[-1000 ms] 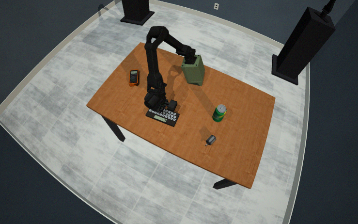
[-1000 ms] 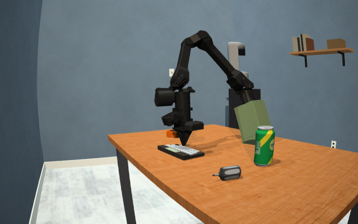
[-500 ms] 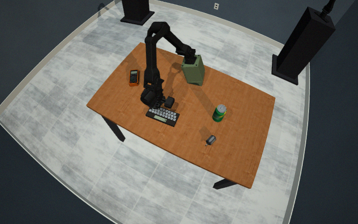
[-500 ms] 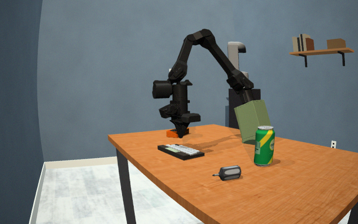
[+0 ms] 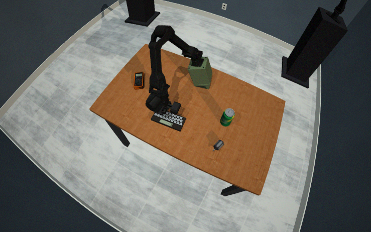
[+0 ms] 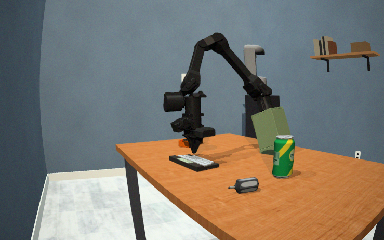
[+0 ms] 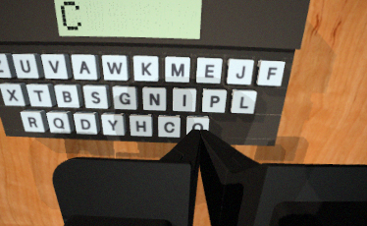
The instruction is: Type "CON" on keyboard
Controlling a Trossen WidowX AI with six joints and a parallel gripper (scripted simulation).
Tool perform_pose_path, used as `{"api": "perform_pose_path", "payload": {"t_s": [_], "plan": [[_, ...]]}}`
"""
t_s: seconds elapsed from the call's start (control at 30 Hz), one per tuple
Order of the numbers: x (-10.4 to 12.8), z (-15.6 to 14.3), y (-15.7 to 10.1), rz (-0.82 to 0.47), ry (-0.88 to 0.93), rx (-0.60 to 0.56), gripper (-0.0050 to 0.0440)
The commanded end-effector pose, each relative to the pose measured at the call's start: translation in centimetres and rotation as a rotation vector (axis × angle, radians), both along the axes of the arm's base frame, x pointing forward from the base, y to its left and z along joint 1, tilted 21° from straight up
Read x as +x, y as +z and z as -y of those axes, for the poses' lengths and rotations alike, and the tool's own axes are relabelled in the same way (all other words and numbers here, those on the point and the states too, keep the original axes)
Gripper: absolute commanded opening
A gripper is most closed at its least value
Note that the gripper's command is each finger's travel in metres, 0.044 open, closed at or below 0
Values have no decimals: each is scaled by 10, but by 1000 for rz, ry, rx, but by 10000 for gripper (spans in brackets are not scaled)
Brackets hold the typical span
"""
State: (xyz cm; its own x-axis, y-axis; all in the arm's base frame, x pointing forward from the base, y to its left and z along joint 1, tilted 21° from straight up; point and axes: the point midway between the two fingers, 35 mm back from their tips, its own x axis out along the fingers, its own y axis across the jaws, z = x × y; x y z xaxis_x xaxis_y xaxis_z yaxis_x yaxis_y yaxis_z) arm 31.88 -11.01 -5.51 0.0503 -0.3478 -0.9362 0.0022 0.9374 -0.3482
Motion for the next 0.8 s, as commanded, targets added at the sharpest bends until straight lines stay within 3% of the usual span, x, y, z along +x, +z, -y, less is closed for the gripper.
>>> {"api": "perform_pose_path", "payload": {"t_s": [0.0, 0.3, 0.77], "plan": [[3, 2, -1, 10, 2, 2, -50], [1, 5, -12, 4, 2, 3, -50], [6, 5, -6, 23, 1, -3, -50]]}}
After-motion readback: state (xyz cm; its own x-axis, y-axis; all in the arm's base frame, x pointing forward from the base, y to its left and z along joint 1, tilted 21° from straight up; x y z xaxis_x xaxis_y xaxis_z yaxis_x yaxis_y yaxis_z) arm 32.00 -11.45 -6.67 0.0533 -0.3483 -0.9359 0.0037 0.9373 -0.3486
